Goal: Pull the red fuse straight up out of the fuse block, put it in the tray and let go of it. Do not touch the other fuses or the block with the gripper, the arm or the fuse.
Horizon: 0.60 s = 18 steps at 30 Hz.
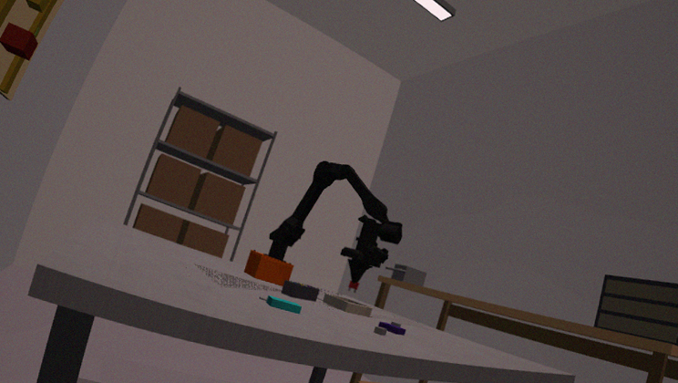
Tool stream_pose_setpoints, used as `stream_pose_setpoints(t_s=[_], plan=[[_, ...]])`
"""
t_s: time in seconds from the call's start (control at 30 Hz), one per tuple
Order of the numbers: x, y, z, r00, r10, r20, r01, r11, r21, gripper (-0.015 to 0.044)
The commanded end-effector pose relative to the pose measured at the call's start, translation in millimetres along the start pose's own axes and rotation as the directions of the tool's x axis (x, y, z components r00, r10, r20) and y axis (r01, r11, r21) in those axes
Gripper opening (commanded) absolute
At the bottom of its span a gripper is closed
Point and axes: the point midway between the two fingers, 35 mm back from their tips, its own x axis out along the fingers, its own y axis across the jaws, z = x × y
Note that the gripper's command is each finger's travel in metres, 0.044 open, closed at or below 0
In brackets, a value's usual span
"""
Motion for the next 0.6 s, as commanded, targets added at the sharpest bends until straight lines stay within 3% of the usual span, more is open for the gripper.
stream_pose_setpoints(t_s=[0.0,0.57], plan=[[8.6,0.1,-0.4,1.000,-0.005,-0.004,0.005,1.000,0.005,0.0000],[34.7,0.0,-1.3,1.000,-0.005,-0.004,0.005,1.000,0.005,0.0000]])
